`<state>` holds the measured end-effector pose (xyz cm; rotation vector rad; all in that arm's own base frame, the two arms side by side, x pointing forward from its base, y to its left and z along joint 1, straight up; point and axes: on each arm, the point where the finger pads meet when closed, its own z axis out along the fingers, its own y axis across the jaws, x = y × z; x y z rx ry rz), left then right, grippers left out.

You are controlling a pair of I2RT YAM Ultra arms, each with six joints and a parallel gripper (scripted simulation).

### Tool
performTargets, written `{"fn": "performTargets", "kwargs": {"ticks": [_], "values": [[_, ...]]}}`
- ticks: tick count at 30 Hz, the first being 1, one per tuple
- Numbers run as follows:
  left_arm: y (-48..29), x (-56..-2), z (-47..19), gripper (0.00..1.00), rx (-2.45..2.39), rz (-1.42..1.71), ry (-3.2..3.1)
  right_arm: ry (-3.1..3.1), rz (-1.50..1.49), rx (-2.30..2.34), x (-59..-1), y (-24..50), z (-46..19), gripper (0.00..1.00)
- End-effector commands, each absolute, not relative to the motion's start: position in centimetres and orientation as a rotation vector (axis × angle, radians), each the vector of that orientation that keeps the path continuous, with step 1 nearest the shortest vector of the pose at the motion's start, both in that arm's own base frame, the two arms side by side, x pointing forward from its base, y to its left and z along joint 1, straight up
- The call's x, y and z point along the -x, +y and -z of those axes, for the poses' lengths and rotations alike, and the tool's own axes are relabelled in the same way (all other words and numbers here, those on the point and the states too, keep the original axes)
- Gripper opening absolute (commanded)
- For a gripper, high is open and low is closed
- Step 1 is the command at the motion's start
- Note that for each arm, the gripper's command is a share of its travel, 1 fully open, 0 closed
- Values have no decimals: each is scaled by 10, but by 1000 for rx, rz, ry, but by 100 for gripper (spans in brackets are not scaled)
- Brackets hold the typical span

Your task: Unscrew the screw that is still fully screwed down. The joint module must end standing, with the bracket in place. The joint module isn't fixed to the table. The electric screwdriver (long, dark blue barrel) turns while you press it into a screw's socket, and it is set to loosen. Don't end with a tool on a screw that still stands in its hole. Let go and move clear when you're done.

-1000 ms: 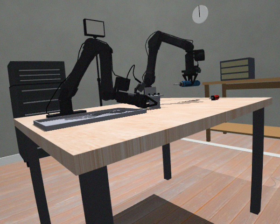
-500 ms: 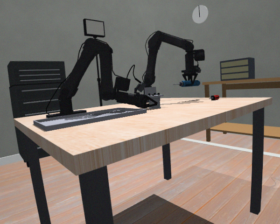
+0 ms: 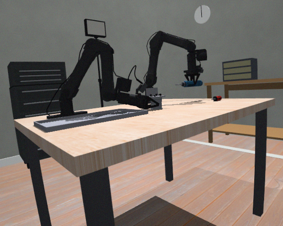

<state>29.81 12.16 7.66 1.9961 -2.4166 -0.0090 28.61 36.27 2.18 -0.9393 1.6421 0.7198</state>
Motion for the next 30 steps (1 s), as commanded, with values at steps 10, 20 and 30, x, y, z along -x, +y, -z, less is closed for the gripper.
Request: {"fn": "performTargets", "kwargs": {"ticks": [10, 20, 30], "values": [[113, -308, -89, 42, -1964, -29, -2537, 1643, -720, 935, -287, 364, -24, 59], [98, -336, -94, 42, -1856, -90, -2751, 1643, -720, 935, -287, 364, -24, 59], [82, -338, -87, 42, -1750, -105, -2856, 1643, -720, 935, -287, 364, -24, 59]]}}
